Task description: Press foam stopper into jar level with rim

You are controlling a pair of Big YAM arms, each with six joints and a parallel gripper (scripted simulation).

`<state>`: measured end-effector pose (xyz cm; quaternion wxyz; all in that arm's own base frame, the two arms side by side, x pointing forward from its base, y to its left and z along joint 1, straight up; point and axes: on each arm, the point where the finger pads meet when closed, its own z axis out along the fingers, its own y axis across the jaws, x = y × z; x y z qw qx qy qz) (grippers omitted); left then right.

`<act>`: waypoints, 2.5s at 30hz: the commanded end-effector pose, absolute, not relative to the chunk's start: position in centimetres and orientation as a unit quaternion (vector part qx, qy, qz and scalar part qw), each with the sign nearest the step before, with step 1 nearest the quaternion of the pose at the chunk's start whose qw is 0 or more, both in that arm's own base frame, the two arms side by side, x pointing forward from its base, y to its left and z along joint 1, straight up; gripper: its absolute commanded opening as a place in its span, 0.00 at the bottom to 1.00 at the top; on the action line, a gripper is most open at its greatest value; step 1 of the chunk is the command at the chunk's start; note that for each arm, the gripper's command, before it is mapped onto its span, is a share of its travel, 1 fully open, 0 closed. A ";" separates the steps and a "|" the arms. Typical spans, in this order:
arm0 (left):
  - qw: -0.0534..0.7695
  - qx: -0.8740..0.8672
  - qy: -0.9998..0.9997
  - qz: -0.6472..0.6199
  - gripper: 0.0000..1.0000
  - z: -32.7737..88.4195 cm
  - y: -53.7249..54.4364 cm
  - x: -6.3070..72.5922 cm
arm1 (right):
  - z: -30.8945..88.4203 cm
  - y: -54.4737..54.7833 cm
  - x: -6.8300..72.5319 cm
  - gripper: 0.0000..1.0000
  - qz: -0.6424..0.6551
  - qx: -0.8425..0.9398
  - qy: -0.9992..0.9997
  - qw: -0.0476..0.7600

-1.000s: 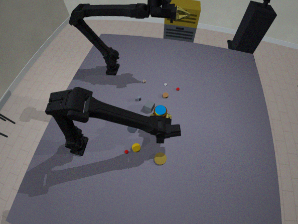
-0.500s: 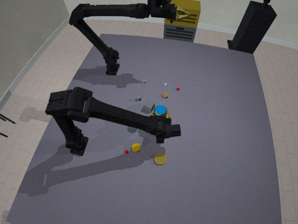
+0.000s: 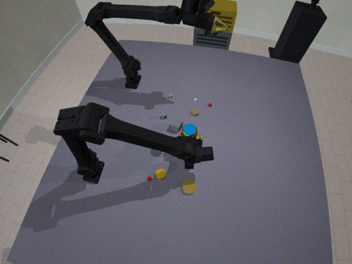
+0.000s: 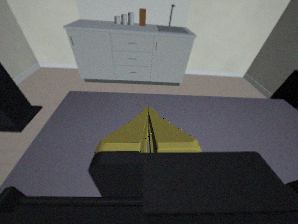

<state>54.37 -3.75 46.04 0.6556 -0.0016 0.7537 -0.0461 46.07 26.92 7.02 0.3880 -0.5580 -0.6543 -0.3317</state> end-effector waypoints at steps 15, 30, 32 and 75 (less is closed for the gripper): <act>0.547 -0.020 0.827 -0.126 0.00 43.3 -12.1 58.6 | 7.3 26.8 45.5 0.64 -0.329 -0.557 -0.657 0.387; 0.410 -0.027 0.898 -0.156 0.00 36.1 -20.3 58.8 | 7.3 26.8 45.5 0.64 -0.329 -0.557 -0.657 0.387; 0.400 -0.028 0.903 -0.156 0.00 35.6 -20.9 58.7 | 7.3 26.8 45.5 0.64 -0.329 -0.557 -0.657 0.387; 0.039 -0.046 0.998 -0.036 0.00 19.0 -39.0 46.6 | 7.3 26.8 45.5 0.64 -0.329 -0.557 -0.657 0.387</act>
